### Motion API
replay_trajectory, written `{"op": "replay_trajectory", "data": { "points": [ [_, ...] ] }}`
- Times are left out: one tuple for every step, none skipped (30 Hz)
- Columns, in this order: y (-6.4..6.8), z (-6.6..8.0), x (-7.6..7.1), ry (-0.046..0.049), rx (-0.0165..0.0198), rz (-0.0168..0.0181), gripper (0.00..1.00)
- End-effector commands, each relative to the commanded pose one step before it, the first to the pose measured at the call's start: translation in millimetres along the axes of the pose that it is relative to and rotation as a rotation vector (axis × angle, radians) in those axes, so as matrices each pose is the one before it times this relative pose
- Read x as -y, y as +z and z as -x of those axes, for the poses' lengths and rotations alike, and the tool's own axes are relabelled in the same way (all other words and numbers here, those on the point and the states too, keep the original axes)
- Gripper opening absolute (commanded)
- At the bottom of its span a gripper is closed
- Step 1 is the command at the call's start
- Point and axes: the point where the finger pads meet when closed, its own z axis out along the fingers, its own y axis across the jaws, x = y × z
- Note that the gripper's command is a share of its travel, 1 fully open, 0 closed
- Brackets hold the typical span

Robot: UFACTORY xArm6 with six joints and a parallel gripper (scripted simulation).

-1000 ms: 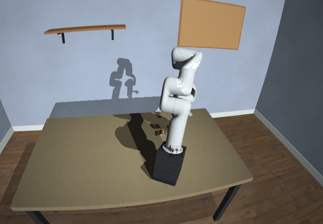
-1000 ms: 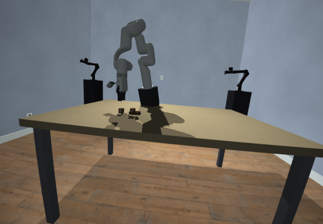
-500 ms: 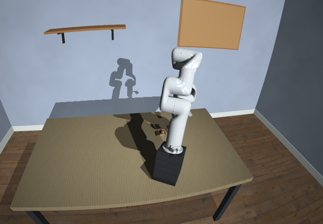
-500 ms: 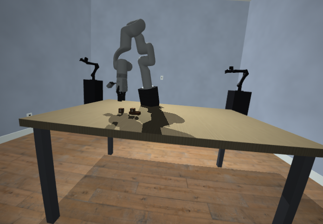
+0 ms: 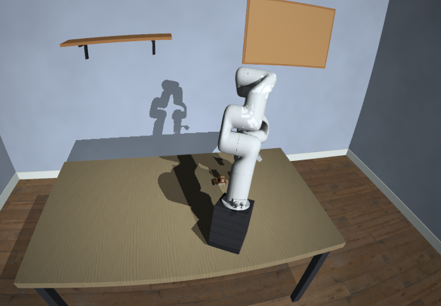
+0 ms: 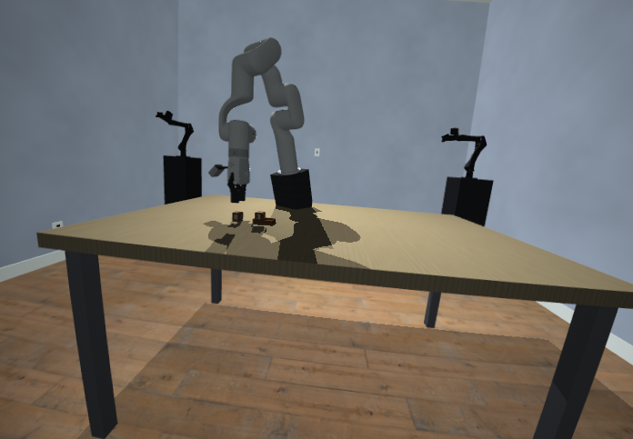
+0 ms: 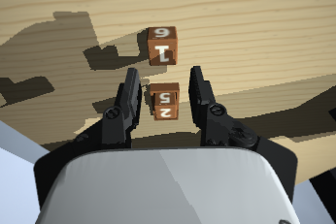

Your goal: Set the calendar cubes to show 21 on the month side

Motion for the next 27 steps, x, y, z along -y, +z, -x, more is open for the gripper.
{"op": "replay_trajectory", "data": {
  "points": [
    [2.67, -0.32, 1.66, 0.0002, -0.00721, -0.00728, 0.49],
    [1.54, 0.03, -0.05, 0.0, 0.00006, 0.00001, 0.49],
    [1.54, 0.03, -0.01, 0.0, 0.00001, 0.0, 0.49],
    [1.54, 0.03, 0.02, 0.0, -0.00004, -0.00001, 0.49],
    [1.55, 0.03, -0.04, 0.0, 0.00004, 0.00001, 0.49],
    [1.55, 0.03, -0.03, 0.0, 0.00003, 0.00001, 0.49],
    [1.54, 0.04, 0.02, 0.0, -0.00004, -0.00002, 0.49],
    [1.53, 0.03, -0.03, 0.0, 0.00002, 0.00001, 0.49],
    [1.51, 0.02, -0.05, 0.0, 0.00004, 0.00002, 0.49],
    [1.5, 0.04, 0.03, 0.0, -0.00004, -0.00002, 0.49],
    [1.47, 0.03, -0.01, 0.0, 0.0, 0.0, 0.49],
    [1.43, 0.01, -0.05, 0.0, 0.00004, 0.00002, 0.49],
    [1.41, 0.04, 0.02, 0.0, -0.00002, -0.00001, 0.49],
    [1.36, 0.03, 0.0, 0.0, -0.00001, -0.00001, 0.49],
    [0.0, 0.0, 0.0, 0.0, 0.0, 0.0, 0.49],
    [0.0, 0.0, 0.0, 0.0, 0.0, 0.0, 0.49],
    [1.3, 0.02, -0.03, 0.0, 0.00001, 0.00001, 0.49],
    [1.24, 0.02, -0.04, 0.0, 0.00002, 0.00001, 0.49],
    [1.2, 0.04, 0.02, 0.0, -0.00002, -0.00001, 0.49],
    [1.12, 0.02, 0.0, 0.0, 0.0, 0.0, 0.49],
    [1.04, 0.01, -0.02, 0.0, 0.00001, 0.0, 0.49],
    [0.96, 0.01, -0.03, 0.0, 0.00001, 0.00001, 0.49],
    [0.89, 0.02, 0.0, 0.0, 0.0, 0.0, 0.49],
    [0.81, 0.02, 0.01, 0.0, -0.00001, 0.0, 0.49],
    [0.71, 0.02, 0.0, 0.0, 0.0, 0.0, 0.49],
    [0.62, 0.01, -0.01, 0.0, 0.0, 0.0, 0.49],
    [0.53, 0.01, -0.01, 0.0, 0.0, 0.0, 0.49]
  ]
}}
